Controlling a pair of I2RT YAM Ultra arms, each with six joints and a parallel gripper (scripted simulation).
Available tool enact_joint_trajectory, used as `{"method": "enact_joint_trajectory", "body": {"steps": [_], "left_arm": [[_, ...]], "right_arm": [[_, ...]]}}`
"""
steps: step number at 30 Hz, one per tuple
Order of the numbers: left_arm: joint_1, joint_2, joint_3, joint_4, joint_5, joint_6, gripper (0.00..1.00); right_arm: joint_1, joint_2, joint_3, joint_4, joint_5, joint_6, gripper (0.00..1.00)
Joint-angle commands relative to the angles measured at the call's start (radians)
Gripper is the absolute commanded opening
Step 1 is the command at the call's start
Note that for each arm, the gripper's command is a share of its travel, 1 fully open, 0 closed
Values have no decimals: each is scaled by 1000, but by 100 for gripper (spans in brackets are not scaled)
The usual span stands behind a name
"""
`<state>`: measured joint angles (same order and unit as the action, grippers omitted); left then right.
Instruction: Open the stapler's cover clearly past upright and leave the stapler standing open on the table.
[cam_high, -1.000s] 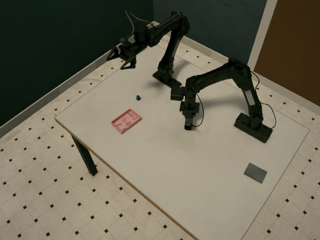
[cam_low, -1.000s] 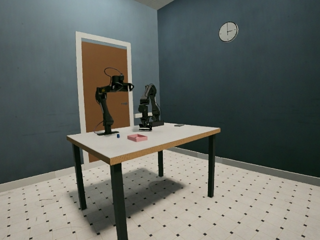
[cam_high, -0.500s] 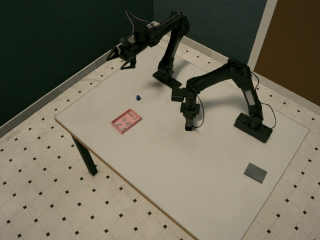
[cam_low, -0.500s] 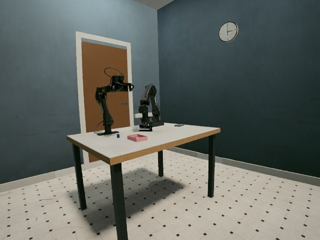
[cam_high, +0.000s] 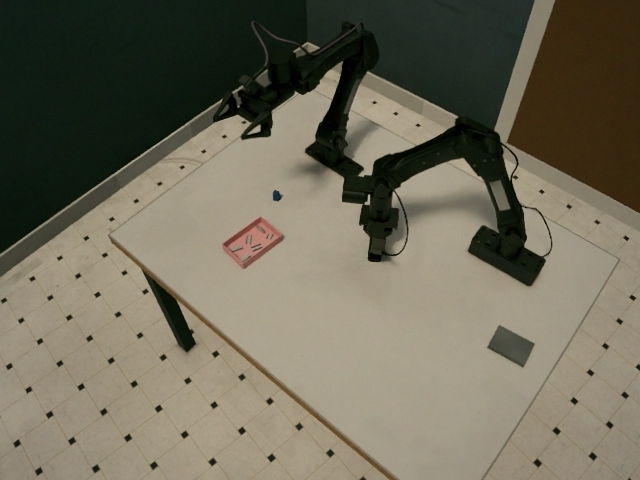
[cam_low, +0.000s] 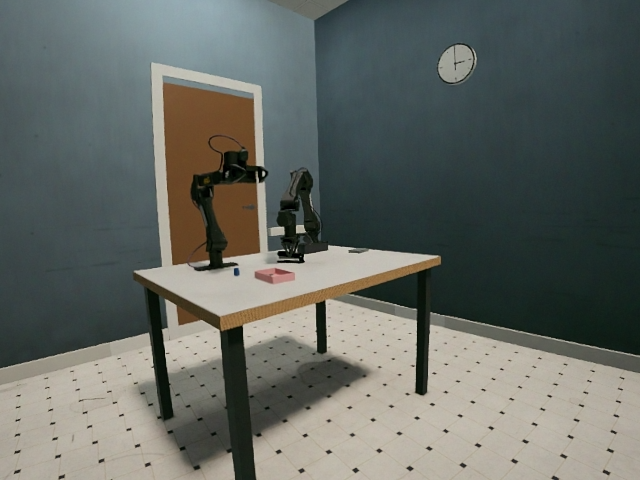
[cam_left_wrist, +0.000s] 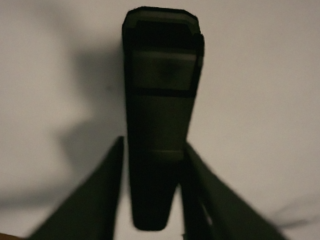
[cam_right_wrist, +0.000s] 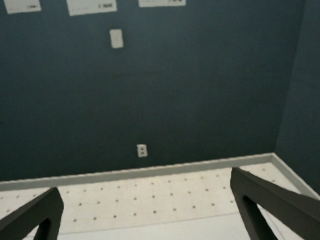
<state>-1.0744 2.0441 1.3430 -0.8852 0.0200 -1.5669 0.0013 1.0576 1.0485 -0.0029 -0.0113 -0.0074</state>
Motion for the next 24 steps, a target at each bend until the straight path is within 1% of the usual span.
{"method": "enact_joint_trajectory", "body": {"steps": [1, 2, 12, 13, 17, 22, 24], "left_arm": [[-14, -5, -13, 2, -12, -5, 49], [-14, -17, -14, 3, -20, -4, 60], [0, -72, -30, 2, -21, 10, 62], [10, -78, -8, -16, -21, 12, 62], [12, -93, 17, -54, -21, 14, 62], [4, -99, 28, -70, -21, 6, 62], [14, -103, 38, -84, -21, 15, 84]], "right_arm": [[-1, -13, 6, 9, 11, 7, 100], [-1, -13, 6, 9, 11, 7, 100], [-1, -13, 6, 9, 11, 7, 100], [-1, -13, 6, 9, 11, 7, 100], [-1, -13, 6, 9, 11, 7, 100], [-1, -13, 6, 9, 11, 7, 100], [-1, -13, 6, 9, 11, 7, 100]]}}
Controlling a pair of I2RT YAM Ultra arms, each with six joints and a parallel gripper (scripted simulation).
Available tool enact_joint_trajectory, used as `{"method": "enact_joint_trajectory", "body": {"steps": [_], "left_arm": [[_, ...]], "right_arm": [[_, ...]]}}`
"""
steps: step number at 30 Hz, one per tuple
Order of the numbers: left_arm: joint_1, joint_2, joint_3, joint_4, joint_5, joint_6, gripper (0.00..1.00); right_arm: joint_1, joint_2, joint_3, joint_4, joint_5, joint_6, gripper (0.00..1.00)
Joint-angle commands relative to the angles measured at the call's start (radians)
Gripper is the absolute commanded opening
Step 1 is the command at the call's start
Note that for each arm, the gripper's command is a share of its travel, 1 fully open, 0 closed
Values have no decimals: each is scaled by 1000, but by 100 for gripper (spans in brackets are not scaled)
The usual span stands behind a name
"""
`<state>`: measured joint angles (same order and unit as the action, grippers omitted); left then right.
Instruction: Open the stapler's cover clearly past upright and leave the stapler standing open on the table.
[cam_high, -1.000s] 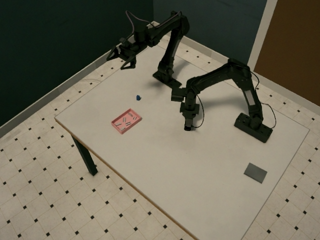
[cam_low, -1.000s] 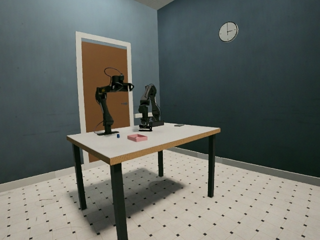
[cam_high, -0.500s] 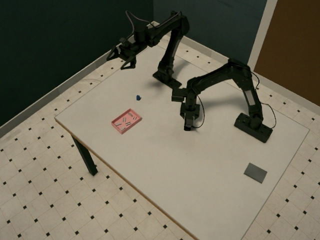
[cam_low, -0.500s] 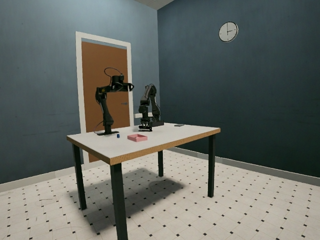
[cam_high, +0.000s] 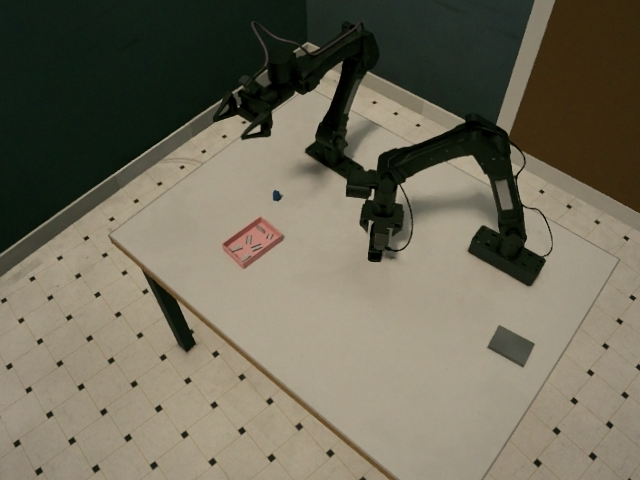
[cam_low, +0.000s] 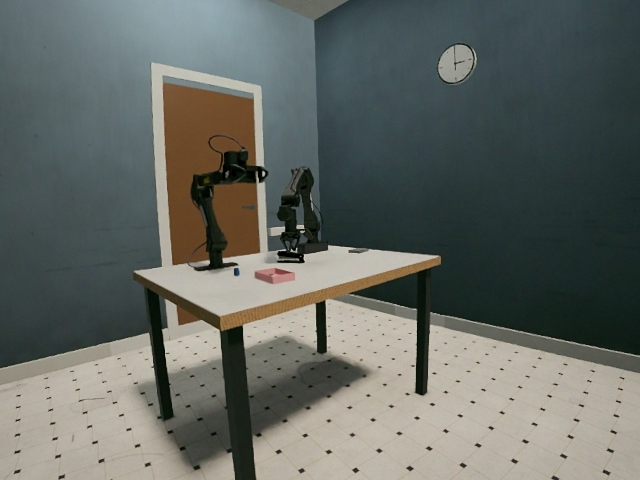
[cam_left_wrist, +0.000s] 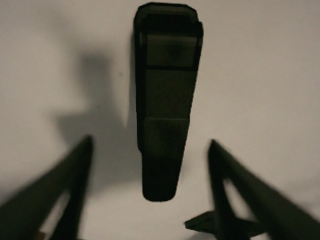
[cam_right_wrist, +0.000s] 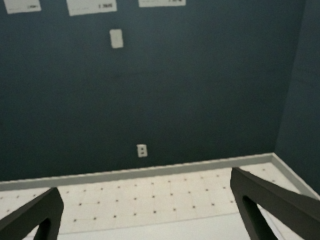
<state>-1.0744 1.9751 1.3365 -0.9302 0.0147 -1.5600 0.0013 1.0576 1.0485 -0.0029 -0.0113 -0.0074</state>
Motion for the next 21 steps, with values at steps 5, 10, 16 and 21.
{"method": "enact_joint_trajectory", "body": {"steps": [5, 10, 16, 21], "left_arm": [[16, -68, 111, -135, -16, 10, 100], [3, -24, 166, -192, -15, -3, 100], [-4, -2, 173, -195, -15, -6, 100], [-15, -29, 156, -131, -60, 88, 100]], "right_arm": [[-1, -13, 6, 9, 11, 7, 100], [-1, -13, 6, 9, 11, 7, 100], [-1, -13, 6, 9, 11, 7, 100], [-1, -13, 6, 9, 11, 7, 100]]}}
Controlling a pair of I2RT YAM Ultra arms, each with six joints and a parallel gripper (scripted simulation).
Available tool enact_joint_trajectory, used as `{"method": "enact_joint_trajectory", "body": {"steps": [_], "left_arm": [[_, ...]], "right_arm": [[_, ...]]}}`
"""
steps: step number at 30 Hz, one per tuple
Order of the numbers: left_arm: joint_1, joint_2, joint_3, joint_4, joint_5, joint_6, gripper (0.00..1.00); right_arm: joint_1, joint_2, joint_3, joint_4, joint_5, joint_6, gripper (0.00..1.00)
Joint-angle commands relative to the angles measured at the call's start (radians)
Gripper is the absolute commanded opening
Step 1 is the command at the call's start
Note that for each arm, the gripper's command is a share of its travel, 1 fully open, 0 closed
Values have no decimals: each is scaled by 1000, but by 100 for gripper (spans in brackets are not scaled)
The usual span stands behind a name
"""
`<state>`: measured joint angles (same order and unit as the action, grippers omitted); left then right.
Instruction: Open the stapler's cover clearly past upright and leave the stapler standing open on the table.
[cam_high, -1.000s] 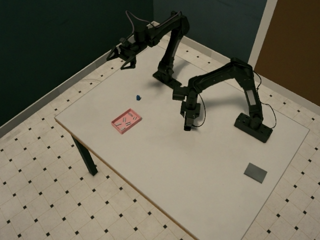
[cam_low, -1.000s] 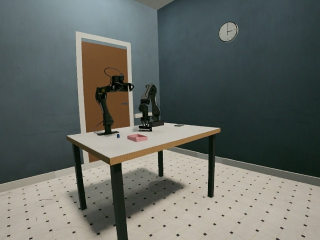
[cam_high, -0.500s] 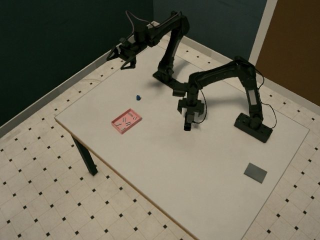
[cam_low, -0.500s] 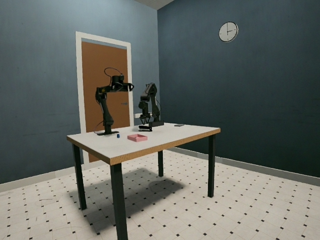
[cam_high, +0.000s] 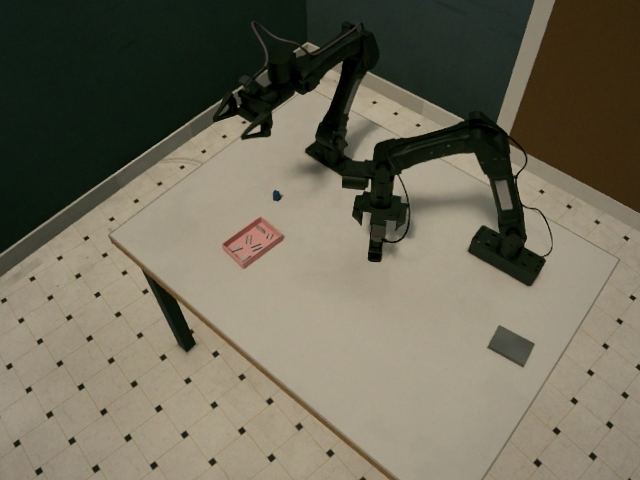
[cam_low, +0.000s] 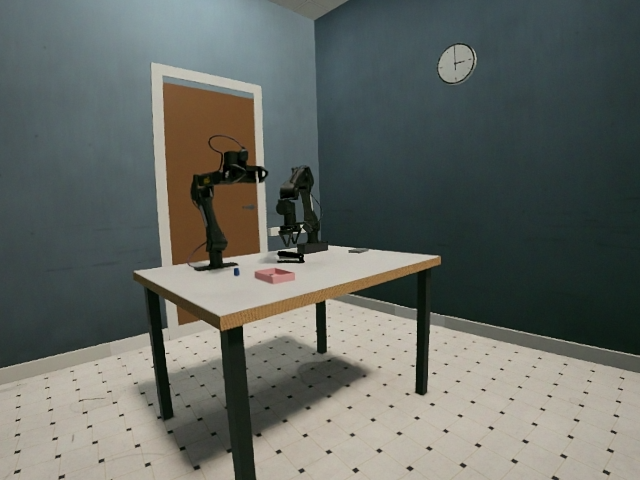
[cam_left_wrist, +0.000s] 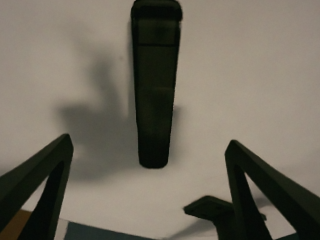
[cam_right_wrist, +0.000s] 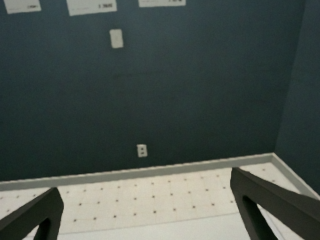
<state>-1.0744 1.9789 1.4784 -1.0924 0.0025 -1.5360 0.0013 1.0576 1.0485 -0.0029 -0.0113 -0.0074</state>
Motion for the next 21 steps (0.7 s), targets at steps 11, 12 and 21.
{"method": "enact_joint_trajectory", "body": {"steps": [11, 12, 21], "left_arm": [[-78, -162, -158, 208, -182, 390, 100], [-88, -179, -179, 230, -196, 433, 100], [-124, -333, -380, 426, -257, 747, 100]], "right_arm": [[-1, -13, 6, 9, 11, 7, 100], [-1, -13, 6, 9, 11, 7, 100], [-1, -13, 6, 9, 11, 7, 100]]}}
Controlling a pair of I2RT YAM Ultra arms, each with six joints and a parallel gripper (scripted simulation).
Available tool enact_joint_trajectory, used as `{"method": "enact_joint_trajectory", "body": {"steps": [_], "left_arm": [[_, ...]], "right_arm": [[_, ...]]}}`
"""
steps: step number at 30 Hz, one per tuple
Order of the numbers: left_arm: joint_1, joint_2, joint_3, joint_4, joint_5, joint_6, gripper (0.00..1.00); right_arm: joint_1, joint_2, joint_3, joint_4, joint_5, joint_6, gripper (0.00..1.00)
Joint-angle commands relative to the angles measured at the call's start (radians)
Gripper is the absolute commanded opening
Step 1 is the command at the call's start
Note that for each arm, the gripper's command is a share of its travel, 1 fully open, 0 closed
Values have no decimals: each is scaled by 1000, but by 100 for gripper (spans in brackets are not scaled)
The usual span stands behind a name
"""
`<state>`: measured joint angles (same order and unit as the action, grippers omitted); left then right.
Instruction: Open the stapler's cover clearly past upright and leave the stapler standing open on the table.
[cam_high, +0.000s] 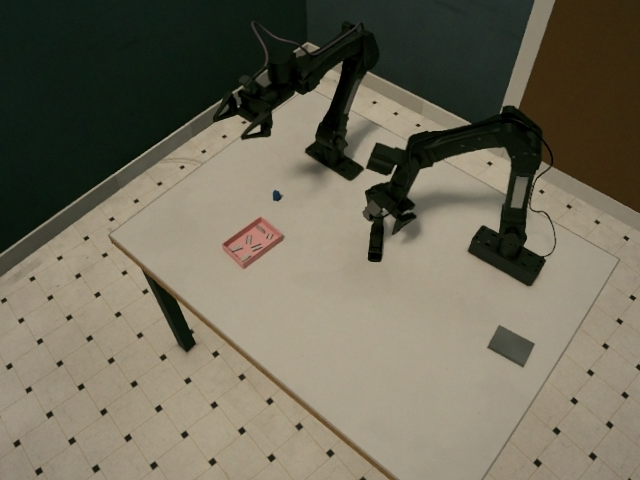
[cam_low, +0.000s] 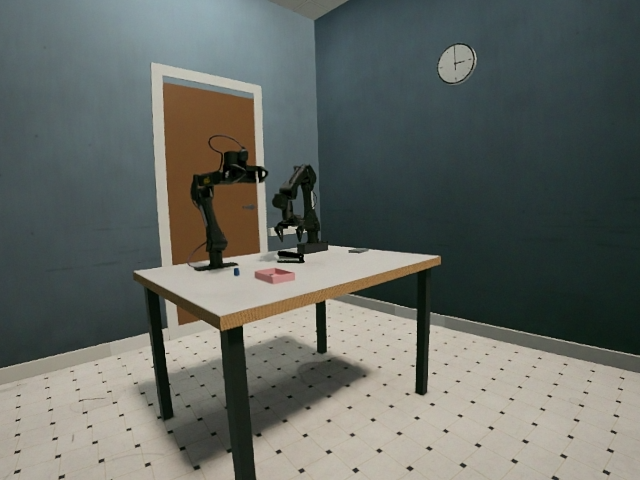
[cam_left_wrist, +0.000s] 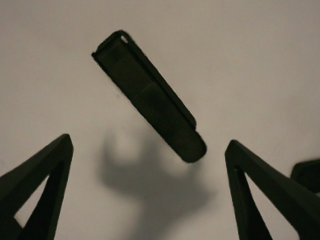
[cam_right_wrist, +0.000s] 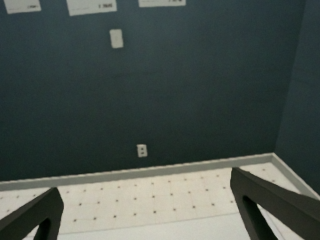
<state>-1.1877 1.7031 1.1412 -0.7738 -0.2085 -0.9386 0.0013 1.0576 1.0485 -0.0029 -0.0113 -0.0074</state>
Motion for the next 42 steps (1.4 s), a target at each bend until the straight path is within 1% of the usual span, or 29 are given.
{"method": "enact_joint_trajectory", "body": {"steps": [1, 4, 6, 15, 21, 23, 24, 26, 29, 42], "left_arm": [[-12, -73, -63, 130, -49, 185, 100], [-17, -121, -127, 198, -41, 292, 100], [-17, -121, -127, 198, -41, 292, 100], [-2, -268, -319, 419, 3, 663, 100], [25, -350, -426, 537, 67, 892, 100], [25, -350, -426, 537, 67, 892, 100], [40, -366, -450, 564, 97, 935, 100], [55, -387, -480, 590, 121, 991, 100], [76, -404, -507, 611, 148, 1028, 100], [89, -408, -506, 604, 155, 1020, 100]], "right_arm": [[-1, -13, 6, 9, 11, 7, 100], [-1, -13, 6, 9, 11, 7, 100], [-1, -13, 6, 9, 11, 7, 100], [-1, -13, 6, 9, 11, 7, 100], [-1, -13, 6, 9, 11, 7, 100], [-1, -13, 6, 9, 11, 7, 100], [-1, -13, 6, 9, 11, 7, 100], [-1, -13, 6, 9, 11, 7, 100], [-1, -13, 6, 9, 11, 7, 100], [-1, -13, 6, 9, 11, 7, 100]]}}
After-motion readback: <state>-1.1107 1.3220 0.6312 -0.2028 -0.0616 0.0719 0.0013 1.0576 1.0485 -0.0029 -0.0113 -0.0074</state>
